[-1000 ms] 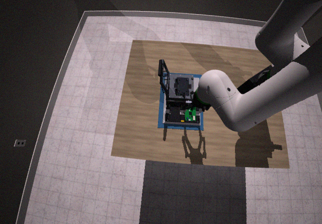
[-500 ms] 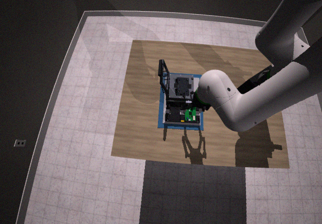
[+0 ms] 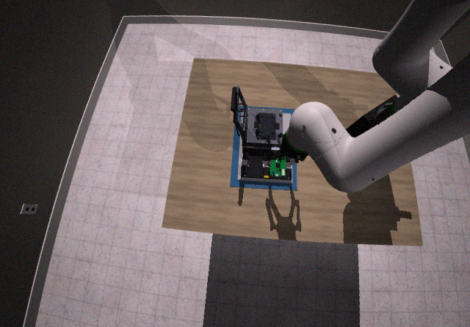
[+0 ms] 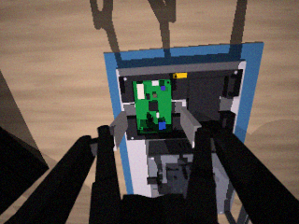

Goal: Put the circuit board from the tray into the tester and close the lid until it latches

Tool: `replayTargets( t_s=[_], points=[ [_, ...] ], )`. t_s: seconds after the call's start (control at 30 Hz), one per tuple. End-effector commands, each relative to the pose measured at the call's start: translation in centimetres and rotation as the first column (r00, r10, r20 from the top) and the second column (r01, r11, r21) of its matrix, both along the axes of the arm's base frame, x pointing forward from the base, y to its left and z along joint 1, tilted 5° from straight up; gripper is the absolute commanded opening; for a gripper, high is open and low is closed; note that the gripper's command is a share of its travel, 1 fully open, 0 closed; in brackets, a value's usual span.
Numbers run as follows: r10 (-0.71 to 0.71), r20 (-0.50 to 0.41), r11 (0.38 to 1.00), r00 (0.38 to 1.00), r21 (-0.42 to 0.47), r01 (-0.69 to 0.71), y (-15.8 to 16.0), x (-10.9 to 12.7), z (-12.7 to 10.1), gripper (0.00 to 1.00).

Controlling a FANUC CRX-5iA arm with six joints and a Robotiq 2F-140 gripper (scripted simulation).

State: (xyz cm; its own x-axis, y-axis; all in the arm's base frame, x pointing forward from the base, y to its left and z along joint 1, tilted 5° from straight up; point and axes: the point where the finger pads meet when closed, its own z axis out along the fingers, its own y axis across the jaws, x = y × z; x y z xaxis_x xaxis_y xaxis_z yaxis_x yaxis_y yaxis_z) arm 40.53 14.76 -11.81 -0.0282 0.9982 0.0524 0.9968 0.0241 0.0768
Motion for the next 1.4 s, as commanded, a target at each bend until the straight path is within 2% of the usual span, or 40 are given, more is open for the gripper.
replayTargets(
  t_s=[0.0,1.37],
  points=[
    [0.000,0.000,1.000,1.000,0.000,0.000,0.0,0.0,0.0,0.58],
    [0.000,0.000,1.000,1.000,0.000,0.000,0.2,0.3,-3.7,0.58]
  ],
)
